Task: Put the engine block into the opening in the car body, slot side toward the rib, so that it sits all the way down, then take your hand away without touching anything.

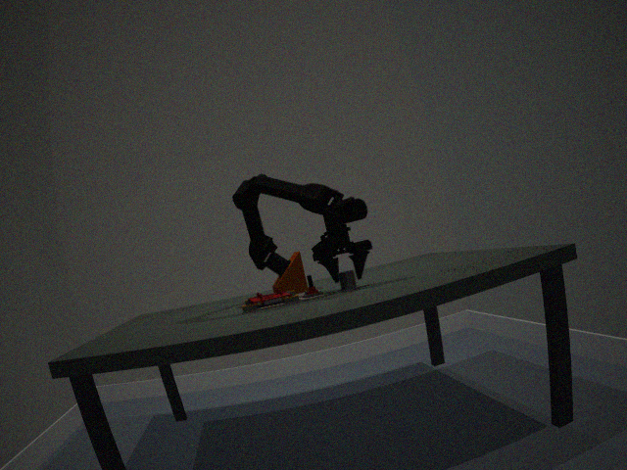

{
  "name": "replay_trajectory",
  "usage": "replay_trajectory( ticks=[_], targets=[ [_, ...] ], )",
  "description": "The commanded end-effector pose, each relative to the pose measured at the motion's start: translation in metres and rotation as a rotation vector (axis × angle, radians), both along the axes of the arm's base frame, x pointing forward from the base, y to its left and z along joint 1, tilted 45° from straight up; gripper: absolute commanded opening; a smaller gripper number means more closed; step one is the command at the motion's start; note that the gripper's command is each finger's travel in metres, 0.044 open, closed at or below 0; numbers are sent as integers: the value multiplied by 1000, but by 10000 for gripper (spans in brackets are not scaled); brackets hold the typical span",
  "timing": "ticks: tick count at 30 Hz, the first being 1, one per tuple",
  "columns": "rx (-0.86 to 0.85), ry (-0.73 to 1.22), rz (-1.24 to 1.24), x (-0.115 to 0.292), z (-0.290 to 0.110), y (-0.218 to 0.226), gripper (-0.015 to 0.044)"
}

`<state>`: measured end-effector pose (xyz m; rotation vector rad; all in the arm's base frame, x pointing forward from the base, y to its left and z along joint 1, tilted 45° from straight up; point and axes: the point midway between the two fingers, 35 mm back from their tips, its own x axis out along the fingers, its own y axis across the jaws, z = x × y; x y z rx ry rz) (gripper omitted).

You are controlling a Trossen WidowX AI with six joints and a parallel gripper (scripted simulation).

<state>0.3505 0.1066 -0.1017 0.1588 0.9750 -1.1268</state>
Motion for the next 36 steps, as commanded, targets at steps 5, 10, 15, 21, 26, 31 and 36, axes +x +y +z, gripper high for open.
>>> replay_trajectory(
  ticks=[5, 10, 15, 21, 26, 31, 36],
  targets=[
    [-8, 7, 2, -2, -7, -8, 414],
    [-8, 7, 2, -2, -7, -8, 282],
    [-8, 7, 2, -2, -7, -8, 151],
    [-8, 7, 2, -2, -7, -8, 111],
    [-7, 7, 2, -1, -4, -5, 0],
    [-5, 7, 3, 1, 6, 7, 0],
    [-2, 7, 4, 2, 17, 18, 0]
  ],
)
